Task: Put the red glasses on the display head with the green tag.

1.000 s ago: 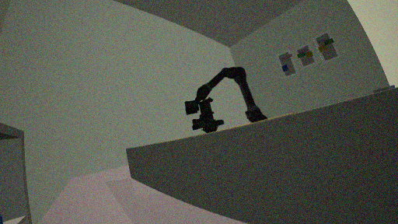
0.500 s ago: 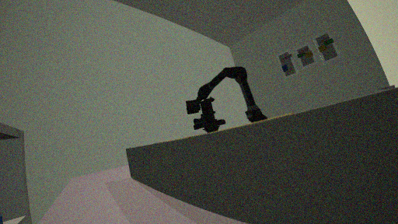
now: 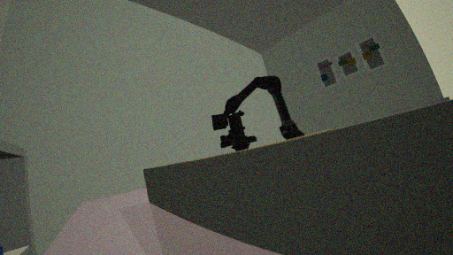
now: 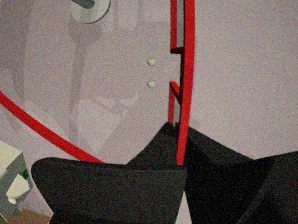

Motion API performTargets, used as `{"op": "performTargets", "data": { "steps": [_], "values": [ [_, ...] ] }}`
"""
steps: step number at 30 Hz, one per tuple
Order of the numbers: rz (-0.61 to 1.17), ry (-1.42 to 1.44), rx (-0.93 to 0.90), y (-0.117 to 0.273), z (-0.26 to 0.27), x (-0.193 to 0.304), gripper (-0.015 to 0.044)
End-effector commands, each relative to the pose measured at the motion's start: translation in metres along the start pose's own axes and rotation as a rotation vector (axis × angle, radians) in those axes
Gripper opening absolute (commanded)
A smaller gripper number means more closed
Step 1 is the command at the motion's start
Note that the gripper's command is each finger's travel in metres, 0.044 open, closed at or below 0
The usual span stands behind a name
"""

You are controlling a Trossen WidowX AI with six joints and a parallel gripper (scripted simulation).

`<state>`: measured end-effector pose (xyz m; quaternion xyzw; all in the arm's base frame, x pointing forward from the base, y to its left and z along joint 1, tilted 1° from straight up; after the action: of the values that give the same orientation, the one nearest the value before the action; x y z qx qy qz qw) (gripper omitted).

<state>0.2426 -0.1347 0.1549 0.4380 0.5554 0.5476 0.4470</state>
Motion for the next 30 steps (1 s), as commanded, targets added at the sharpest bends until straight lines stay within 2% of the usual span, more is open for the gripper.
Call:
{"op": "performTargets", "data": {
  "steps": [1,11,23,30],
  "values": [
    [-0.004,0.002,0.001,0.000,0.000,-0.003,0.0000],
    [-0.004,0.002,0.001,0.003,-0.001,-0.010,0.0000],
    [-0.004,0.002,0.001,0.057,0.000,-0.011,0.0000],
    [-0.004,0.002,0.001,0.061,-0.001,-0.011,0.0000]
  ]
}}
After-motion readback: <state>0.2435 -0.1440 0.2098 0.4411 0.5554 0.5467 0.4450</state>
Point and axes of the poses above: the point midway between the two fingers, 35 mm back from their tips, its own y axis back along the fingers, its own z axis across the jaws, x = y × z, the point moved 9 cm from there along y, back along the fingers, and after that the axes turned 5 degrees about y, right-handed, at the moved point
